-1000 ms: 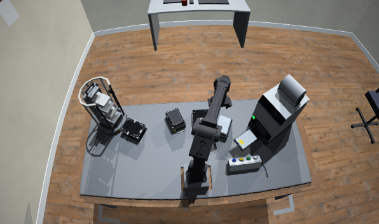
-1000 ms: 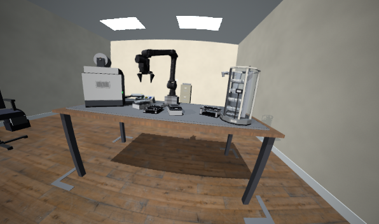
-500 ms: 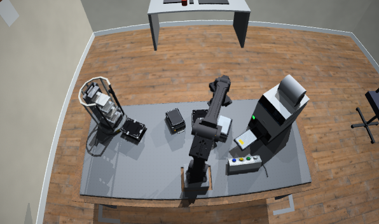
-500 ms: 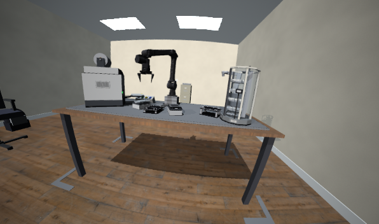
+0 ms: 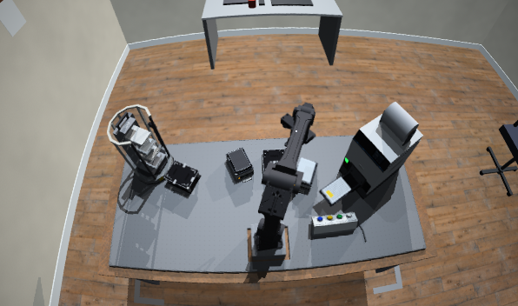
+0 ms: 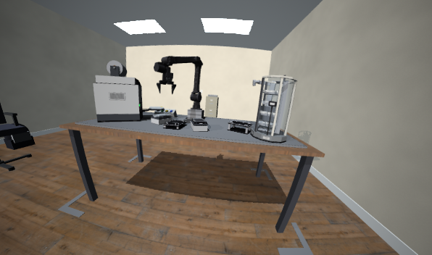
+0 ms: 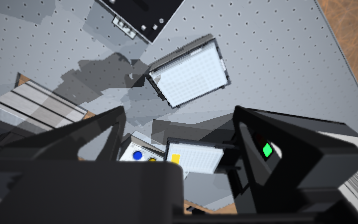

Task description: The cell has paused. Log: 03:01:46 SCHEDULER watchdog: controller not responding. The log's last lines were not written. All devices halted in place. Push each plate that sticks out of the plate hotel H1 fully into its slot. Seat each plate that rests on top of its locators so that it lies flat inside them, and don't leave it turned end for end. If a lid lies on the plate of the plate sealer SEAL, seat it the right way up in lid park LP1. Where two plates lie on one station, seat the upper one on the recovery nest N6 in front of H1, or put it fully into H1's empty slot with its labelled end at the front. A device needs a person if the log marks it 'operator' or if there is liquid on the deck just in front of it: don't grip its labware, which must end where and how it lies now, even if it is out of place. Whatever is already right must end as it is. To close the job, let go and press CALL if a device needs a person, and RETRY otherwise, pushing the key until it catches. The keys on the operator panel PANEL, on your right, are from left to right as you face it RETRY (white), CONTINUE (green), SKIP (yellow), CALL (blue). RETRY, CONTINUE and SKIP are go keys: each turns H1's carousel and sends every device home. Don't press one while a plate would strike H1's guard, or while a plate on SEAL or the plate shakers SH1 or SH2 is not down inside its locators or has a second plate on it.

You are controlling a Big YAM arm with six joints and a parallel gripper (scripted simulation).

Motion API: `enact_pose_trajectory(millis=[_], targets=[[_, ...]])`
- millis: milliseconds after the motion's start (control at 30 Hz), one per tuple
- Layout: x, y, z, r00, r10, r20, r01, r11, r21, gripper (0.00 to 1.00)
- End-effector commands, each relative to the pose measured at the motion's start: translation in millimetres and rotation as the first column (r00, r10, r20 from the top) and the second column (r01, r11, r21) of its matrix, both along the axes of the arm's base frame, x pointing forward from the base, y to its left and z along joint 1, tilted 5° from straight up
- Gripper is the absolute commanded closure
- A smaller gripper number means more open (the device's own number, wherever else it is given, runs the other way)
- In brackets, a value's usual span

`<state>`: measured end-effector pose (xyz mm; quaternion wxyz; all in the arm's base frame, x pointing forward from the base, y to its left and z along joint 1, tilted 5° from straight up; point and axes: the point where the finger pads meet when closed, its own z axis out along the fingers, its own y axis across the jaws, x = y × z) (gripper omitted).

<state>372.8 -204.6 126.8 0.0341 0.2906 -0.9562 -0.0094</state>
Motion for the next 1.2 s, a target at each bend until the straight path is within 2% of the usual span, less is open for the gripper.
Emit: enact_pose_trajectory(millis=[0, 200, 400, 467, 600, 1167], targets=[[10.5, -12.7, 9.4, 0.994, 0.105, 0.013, -0.105, 0.994, 0.001, 0.0], [10.5, -12.7, 9.4, 0.97, 0.243, 0.013, -0.243, 0.97, 0.009, 0.0], [10.4, -12.7, 9.3, 0.927, 0.375, 0.015, -0.375, 0.927, 0.017, 0.0], [10.4, -12.7, 9.3, 0.927, 0.375, 0.015, -0.375, 0.927, 0.017, 0.0], [10.4, -12.7, 9.3, 0.892, 0.452, 0.016, -0.452, 0.892, 0.022, 0.0], [9.6, -12.2, 8.5, 0.892, 0.452, 0.015, -0.452, 0.892, 0.024, 0.0]])
